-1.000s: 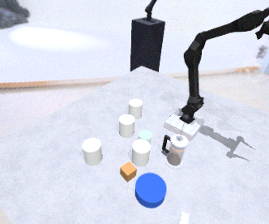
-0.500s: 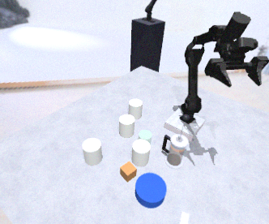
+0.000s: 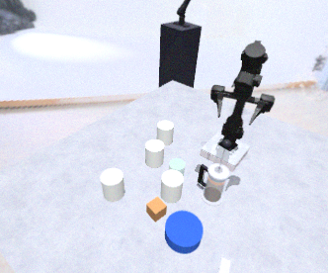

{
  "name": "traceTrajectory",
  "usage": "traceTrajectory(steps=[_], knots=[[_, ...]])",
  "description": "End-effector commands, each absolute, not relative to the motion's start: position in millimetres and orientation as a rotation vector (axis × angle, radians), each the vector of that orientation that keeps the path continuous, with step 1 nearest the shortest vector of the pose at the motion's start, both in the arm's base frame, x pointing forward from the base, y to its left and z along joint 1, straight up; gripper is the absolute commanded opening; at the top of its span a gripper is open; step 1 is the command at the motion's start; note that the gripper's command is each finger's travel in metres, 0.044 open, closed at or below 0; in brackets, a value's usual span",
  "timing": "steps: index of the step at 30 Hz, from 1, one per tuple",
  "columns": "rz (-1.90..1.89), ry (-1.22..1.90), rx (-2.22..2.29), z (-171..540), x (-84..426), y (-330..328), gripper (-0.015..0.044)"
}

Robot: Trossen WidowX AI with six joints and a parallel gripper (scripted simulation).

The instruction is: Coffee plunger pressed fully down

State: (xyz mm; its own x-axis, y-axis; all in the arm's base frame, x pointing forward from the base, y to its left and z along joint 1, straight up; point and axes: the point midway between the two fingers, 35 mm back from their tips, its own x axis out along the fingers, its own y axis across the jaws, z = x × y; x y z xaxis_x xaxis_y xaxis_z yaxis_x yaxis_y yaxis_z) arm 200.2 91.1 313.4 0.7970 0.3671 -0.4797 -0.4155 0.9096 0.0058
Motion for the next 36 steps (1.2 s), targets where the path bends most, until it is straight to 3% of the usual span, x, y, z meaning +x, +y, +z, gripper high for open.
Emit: traceTrajectory(steps=[1,36], knots=[[0.412,0.499,-0.107,290,201,90,0.044],[0.41,0.496,-0.105,248,236,105,0.044]])
